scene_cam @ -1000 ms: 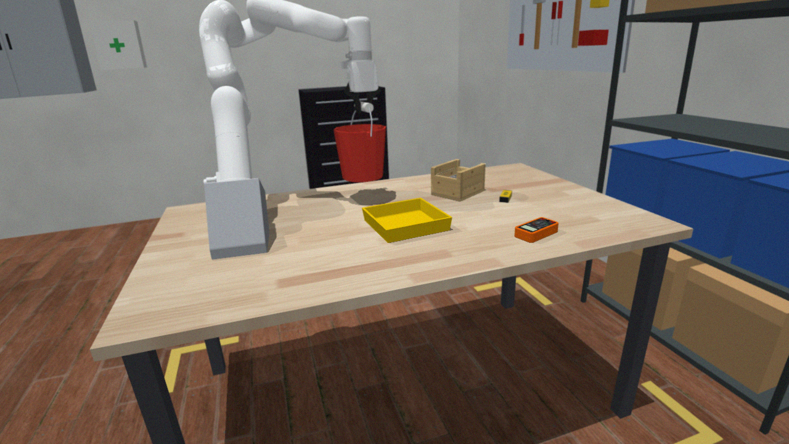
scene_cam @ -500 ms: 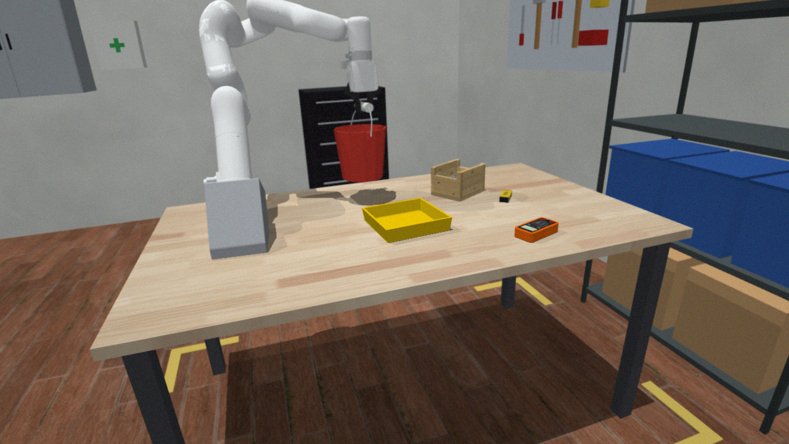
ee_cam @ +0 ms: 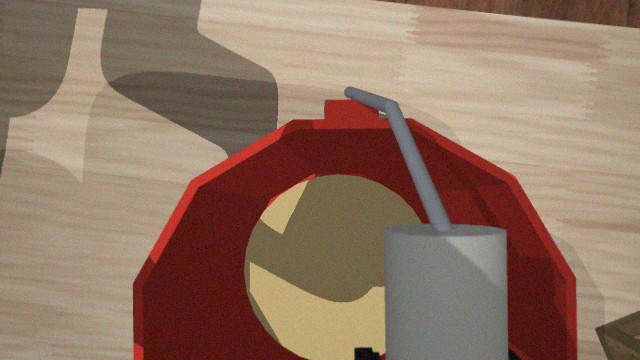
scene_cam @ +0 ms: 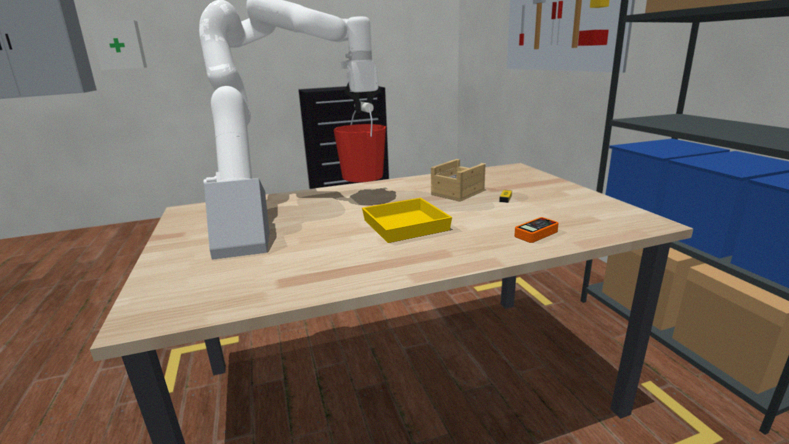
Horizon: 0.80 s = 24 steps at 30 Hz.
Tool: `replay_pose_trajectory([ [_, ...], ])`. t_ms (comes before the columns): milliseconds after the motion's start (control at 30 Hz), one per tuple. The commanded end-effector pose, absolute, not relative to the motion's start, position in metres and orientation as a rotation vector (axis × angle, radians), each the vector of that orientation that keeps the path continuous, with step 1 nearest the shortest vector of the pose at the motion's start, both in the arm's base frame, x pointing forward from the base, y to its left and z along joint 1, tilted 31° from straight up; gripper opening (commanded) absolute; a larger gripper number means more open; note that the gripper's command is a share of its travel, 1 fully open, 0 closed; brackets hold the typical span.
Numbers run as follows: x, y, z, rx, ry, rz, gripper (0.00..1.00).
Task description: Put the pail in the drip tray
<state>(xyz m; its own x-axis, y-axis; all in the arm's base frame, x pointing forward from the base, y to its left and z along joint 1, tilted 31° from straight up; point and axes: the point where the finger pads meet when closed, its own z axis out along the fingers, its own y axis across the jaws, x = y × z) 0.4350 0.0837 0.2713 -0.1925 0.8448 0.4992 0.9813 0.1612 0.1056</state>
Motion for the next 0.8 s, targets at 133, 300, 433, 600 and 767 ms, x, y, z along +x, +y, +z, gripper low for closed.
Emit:
replay_pose_trajectory([
  [133, 0.4362, 0.0828, 0.2731, -1.751, -2.122, -0.595, 0.0],
  [300, 0.4364, 0.0819, 0.2726, -1.751, -2.123, -0.595, 0.0],
  [433, 0.4366, 0.0814, 0.2723, -1.751, -2.123, -0.595, 0.0],
  [600, 0.4372, 0.0795, 0.2712, -1.751, -2.123, -0.595, 0.0],
  [767, 0.4381, 0.0765, 0.2694, -1.751, -2.123, -0.595, 0.0],
])
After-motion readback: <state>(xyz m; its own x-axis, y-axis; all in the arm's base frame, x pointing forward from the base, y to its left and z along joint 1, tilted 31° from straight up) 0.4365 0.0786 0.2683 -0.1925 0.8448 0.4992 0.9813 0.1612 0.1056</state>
